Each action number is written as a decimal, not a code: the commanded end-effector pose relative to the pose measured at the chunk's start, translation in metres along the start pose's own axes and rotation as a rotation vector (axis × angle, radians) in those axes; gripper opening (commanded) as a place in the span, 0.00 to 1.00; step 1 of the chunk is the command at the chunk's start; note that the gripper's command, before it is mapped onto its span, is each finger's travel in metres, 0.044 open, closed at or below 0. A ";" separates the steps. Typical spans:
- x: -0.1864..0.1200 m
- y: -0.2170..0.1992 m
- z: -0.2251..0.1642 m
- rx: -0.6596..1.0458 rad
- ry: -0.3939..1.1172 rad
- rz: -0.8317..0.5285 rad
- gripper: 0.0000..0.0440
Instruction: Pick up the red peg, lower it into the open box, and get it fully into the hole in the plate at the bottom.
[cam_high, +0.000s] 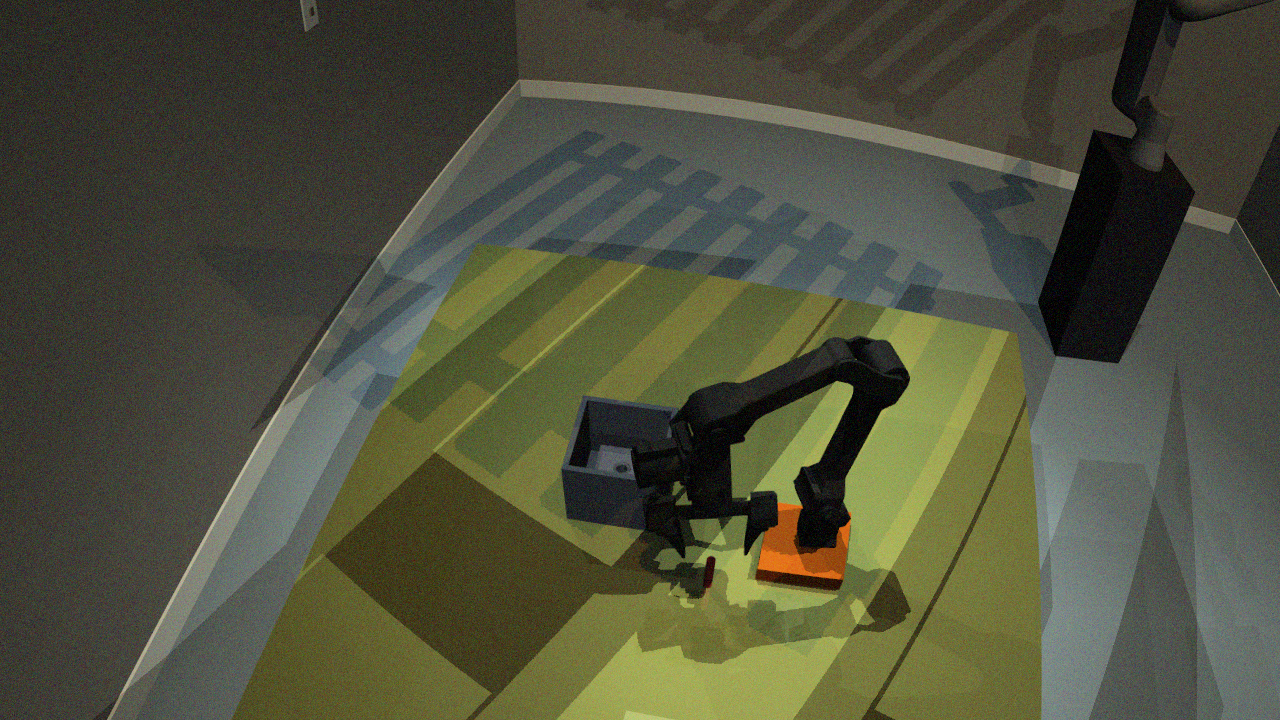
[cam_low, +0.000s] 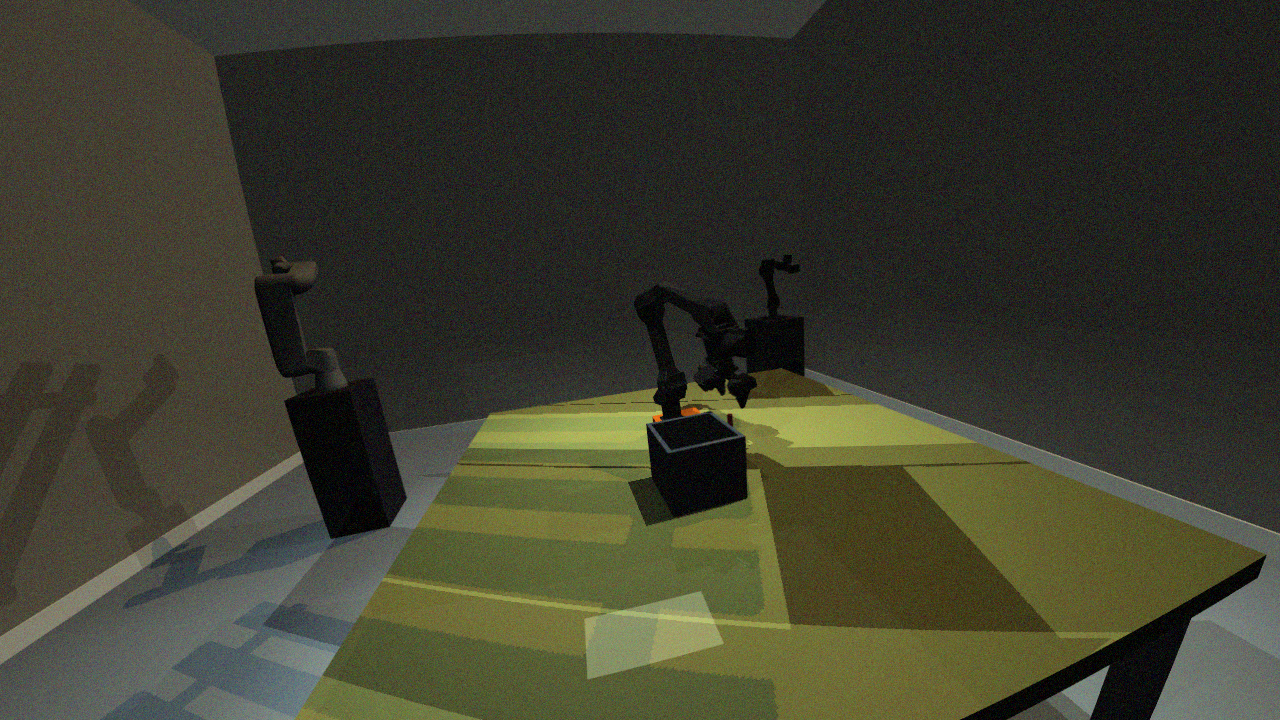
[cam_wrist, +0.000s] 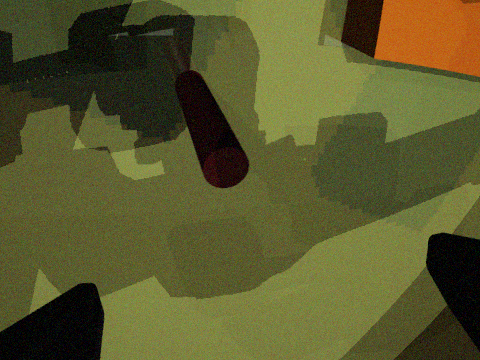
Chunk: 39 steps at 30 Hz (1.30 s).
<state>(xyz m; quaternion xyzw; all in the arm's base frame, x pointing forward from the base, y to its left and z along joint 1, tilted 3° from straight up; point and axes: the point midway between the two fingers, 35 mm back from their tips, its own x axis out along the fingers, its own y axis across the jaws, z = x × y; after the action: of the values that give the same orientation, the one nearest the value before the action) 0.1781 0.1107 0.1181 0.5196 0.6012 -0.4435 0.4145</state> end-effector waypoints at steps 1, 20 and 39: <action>0.012 -0.004 0.005 -0.008 -0.016 -0.028 1.00; 0.065 -0.004 0.025 -0.037 -0.063 -0.061 0.70; 0.069 0.012 0.017 -0.111 -0.010 0.004 0.04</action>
<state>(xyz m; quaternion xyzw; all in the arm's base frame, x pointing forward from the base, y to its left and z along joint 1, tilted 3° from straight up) 0.1790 0.1110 0.0401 0.4831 0.6244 -0.4237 0.4442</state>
